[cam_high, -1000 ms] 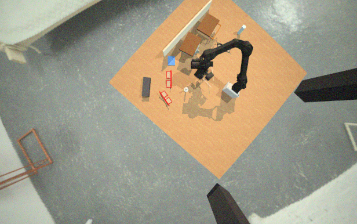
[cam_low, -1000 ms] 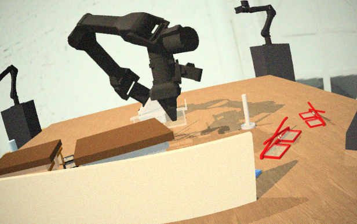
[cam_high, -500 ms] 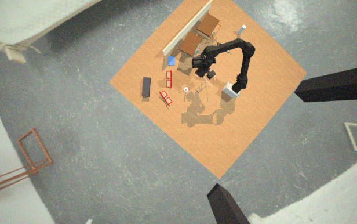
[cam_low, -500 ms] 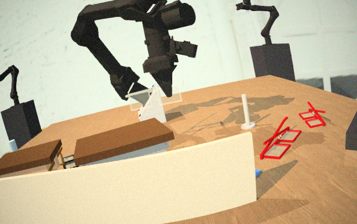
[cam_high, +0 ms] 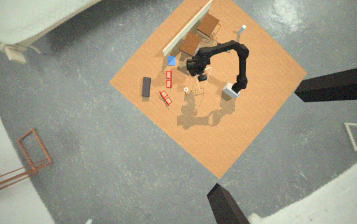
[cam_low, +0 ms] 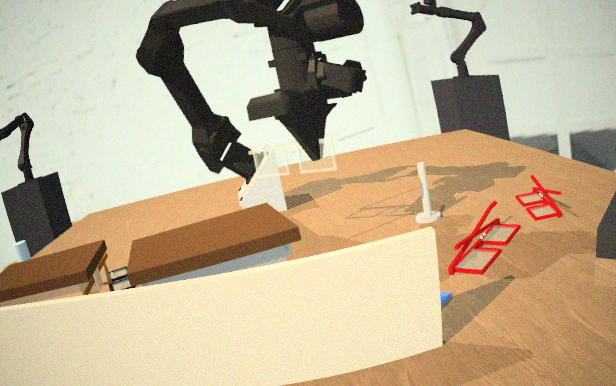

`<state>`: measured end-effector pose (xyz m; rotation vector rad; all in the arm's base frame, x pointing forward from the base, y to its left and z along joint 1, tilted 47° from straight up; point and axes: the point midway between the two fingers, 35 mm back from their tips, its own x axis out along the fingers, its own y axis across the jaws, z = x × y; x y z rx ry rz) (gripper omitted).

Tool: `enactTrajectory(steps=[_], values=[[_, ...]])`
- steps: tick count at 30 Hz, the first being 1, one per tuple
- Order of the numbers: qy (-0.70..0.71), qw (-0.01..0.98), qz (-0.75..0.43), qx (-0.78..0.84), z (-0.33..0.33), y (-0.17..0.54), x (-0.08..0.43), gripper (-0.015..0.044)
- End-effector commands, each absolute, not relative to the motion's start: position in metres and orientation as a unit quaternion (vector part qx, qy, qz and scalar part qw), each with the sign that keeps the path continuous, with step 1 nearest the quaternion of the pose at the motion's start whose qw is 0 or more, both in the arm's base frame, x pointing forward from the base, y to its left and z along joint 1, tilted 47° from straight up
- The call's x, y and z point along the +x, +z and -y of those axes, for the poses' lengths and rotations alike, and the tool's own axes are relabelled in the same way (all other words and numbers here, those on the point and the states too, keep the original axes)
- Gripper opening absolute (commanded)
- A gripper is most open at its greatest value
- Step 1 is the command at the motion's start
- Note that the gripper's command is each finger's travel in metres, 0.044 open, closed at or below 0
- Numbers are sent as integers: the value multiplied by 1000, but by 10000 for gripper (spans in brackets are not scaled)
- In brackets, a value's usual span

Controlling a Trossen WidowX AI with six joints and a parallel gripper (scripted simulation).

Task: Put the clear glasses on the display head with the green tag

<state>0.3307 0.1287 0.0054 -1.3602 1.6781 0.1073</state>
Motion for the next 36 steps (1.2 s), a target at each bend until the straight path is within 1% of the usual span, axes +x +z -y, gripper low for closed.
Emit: enactTrajectory(steps=[1, 21, 31, 36], values=[[5, 502, -687, -526, -137, -1, 335, 0], [-215, 646, -651, -335, -173, -37, 358, 0], [-317, 692, -608, -227, -189, -58, 365, 0], [-323, 694, -605, -219, -188, -60, 365, 0]])
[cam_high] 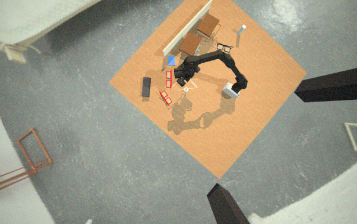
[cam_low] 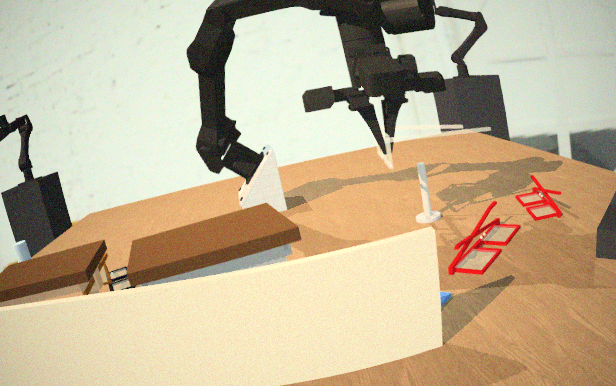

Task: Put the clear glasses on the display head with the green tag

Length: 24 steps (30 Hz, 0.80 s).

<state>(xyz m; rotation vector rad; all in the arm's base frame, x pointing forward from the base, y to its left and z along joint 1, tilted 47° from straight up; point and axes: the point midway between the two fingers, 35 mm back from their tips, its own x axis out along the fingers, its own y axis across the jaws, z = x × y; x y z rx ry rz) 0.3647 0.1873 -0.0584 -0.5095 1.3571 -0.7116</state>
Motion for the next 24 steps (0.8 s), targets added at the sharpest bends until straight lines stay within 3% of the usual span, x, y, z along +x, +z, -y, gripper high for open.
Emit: enactTrajectory(steps=[1, 24], values=[[-323, 694, -605, -219, -187, -62, 366, 0], [-324, 694, -604, -220, -144, -98, 372, 0]])
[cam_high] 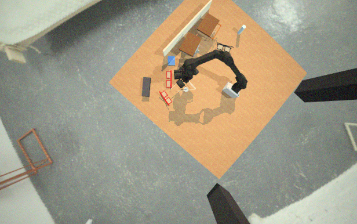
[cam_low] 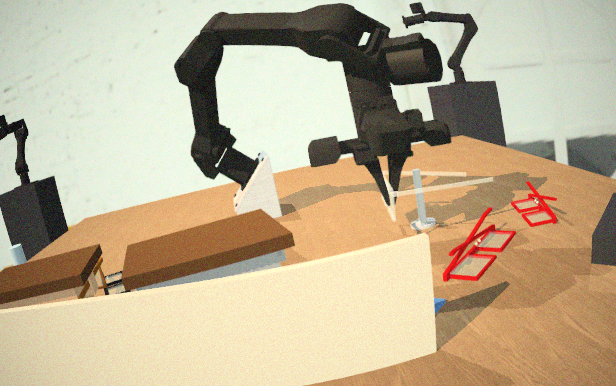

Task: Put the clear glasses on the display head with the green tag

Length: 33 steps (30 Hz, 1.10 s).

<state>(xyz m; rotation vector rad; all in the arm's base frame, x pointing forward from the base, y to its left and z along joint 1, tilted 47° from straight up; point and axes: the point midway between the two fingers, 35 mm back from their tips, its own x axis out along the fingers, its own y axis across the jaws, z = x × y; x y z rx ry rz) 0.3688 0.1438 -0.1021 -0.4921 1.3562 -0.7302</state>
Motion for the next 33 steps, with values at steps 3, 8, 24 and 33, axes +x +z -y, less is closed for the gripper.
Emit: enactTrajectory(steps=[3, 8, 24, 33], values=[[-324, 694, -604, -220, -142, -96, 375, 0], [-324, 694, -604, -220, -141, -95, 376, 0], [-325, 694, -603, -220, -134, -87, 387, 0], [-325, 694, -603, -220, -132, -84, 392, 0]])
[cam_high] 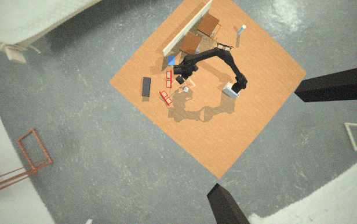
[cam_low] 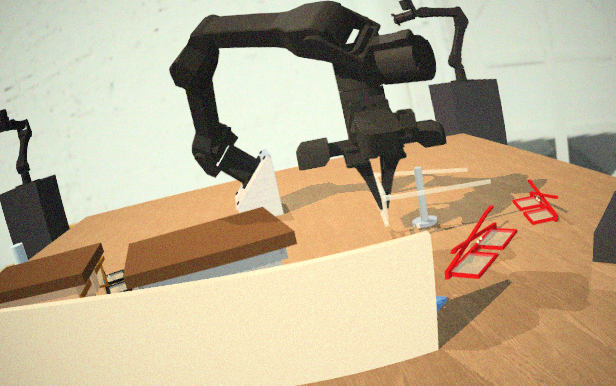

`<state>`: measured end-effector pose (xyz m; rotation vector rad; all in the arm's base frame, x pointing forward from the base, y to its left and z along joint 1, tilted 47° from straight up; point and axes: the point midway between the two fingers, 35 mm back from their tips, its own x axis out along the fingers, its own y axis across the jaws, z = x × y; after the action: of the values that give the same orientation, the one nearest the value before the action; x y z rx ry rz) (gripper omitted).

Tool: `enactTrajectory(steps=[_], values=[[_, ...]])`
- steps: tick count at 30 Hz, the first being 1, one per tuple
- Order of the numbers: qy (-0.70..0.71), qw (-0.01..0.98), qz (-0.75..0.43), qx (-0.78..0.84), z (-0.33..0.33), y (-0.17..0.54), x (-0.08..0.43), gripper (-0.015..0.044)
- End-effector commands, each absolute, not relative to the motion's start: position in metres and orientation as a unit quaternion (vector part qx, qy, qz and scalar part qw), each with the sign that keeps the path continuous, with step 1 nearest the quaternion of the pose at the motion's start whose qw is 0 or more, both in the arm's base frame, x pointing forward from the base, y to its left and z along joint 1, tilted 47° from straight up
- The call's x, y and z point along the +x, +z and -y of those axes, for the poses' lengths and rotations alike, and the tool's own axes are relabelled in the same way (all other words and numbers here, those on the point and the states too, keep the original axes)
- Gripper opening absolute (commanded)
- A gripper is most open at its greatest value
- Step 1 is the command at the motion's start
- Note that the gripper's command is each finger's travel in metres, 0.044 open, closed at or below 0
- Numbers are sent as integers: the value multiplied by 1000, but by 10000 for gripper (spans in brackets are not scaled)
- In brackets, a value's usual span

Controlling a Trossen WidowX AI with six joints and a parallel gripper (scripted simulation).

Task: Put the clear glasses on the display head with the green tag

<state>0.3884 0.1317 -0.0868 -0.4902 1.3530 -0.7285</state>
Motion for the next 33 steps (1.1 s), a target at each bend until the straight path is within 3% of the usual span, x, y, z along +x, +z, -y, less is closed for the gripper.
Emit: enactTrajectory(steps=[1, 33], values=[[-325, 694, -603, -220, -132, -84, 392, 0], [-325, 694, -603, -221, -127, -78, 407, 0]])
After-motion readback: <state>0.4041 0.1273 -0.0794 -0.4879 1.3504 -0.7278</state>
